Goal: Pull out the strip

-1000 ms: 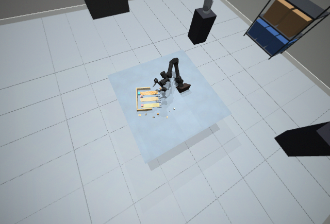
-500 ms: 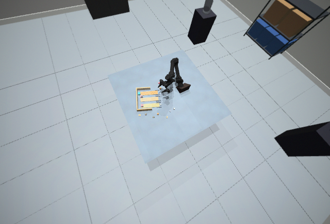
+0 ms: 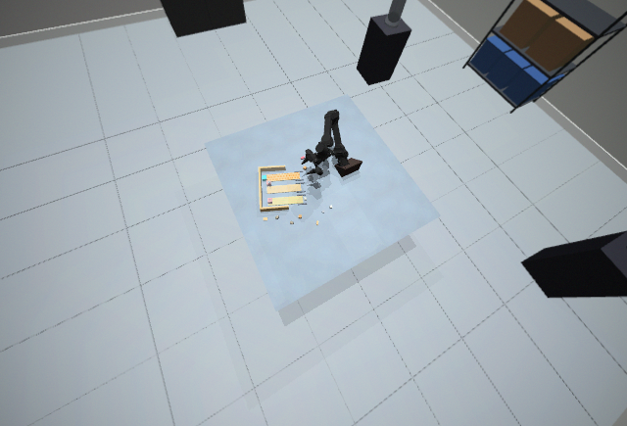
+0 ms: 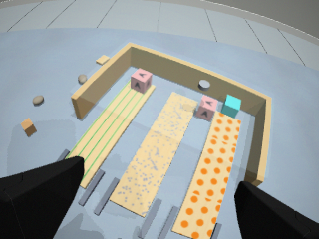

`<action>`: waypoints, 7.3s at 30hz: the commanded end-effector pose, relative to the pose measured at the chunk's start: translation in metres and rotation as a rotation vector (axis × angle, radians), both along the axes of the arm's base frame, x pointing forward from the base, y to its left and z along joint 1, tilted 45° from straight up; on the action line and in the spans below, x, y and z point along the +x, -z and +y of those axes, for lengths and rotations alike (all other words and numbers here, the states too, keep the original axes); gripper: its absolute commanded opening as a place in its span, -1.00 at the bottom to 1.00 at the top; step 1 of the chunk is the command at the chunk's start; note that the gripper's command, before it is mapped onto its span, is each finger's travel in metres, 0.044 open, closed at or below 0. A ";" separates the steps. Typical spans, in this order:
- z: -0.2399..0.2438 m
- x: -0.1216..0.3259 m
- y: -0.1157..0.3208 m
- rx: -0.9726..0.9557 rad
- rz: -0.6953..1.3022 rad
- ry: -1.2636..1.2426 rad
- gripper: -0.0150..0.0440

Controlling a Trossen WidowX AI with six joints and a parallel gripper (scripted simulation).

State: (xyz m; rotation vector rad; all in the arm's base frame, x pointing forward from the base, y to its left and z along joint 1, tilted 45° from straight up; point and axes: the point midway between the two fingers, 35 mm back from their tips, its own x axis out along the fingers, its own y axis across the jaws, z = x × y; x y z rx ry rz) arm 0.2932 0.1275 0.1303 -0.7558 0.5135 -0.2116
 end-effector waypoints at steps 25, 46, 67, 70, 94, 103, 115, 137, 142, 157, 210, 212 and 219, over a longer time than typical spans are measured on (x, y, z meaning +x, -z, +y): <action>0.025 0.116 0.118 0.198 0.439 0.664 -0.49; 0.001 0.120 0.157 0.182 0.472 0.854 -0.49; -0.023 0.121 0.181 0.182 0.471 0.854 -0.49; -0.027 0.121 0.185 0.181 0.471 0.854 -0.49; -0.040 0.120 0.196 0.180 0.470 0.855 -0.49; -0.041 0.121 0.196 0.180 0.470 0.855 -0.49; -0.042 0.121 0.197 0.180 0.470 0.855 -0.49; -0.039 0.106 0.203 0.180 0.471 0.855 -0.49; -0.038 0.099 0.206 0.180 0.471 0.855 -0.49; -0.034 0.077 0.213 0.180 0.472 0.855 -0.49; -0.021 0.002 0.236 0.180 0.476 0.855 -0.49; -0.021 0.000 0.237 0.180 0.476 0.855 -0.49; -0.019 -0.010 0.240 0.180 0.477 0.855 -0.49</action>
